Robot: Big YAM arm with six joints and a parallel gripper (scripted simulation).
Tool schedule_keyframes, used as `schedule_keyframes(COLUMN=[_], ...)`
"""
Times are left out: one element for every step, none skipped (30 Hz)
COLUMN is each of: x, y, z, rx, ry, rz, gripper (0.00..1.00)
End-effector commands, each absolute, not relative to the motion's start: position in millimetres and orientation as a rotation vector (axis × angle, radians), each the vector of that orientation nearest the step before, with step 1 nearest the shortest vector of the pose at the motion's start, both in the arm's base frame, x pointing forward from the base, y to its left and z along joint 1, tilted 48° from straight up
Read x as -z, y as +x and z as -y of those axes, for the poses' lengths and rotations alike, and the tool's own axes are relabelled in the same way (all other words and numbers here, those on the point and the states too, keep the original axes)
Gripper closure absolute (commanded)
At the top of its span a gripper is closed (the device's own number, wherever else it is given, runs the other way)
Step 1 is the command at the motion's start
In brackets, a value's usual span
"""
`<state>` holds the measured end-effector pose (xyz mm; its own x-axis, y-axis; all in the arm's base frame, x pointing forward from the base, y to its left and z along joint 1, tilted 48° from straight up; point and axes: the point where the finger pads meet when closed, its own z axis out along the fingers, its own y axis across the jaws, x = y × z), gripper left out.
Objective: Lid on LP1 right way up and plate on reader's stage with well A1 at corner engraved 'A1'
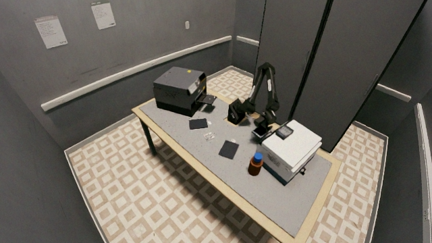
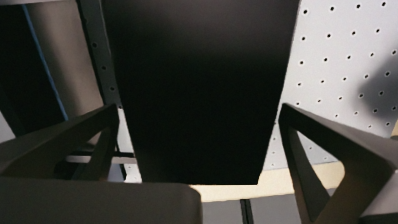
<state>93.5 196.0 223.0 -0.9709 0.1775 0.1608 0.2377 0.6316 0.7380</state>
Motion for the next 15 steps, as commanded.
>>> schedule_keyframes(x=[-240,-240,-240,-237,-234,-232,-230,-227,-225,-223,-220,-217,-216,-215,-219], y=[97,97,97,96,96,96,96,95,94,93,93,93,94,95,97], z=[-201,-201,-201,-200,-200,-200,-200,-200,-201,-201,-201,-200,-199,-199,-200], rx=[1.321,1.321,1.321,1.311,1.304,1.3,1.297,1.292,1.286,1.28,1.269,1.255,1.25,1.25,1.264], ry=[-0.345,-0.345,-0.345,-0.351,-0.357,-0.364,-0.364,-0.359,-0.354,-0.345,-0.347,-0.36,-0.369,-0.377,-0.379], rz=[2.774,2.774,2.774,2.769,2.764,2.764,2.763,2.762,2.761,2.762,2.767,2.765,2.764,2.764,2.766], gripper=[0.0,0.0,0.0,0.0,0.0,0.0,0.0,0.0,0.0,0.0,0.0,0.0,0.0,0.0,0.0])
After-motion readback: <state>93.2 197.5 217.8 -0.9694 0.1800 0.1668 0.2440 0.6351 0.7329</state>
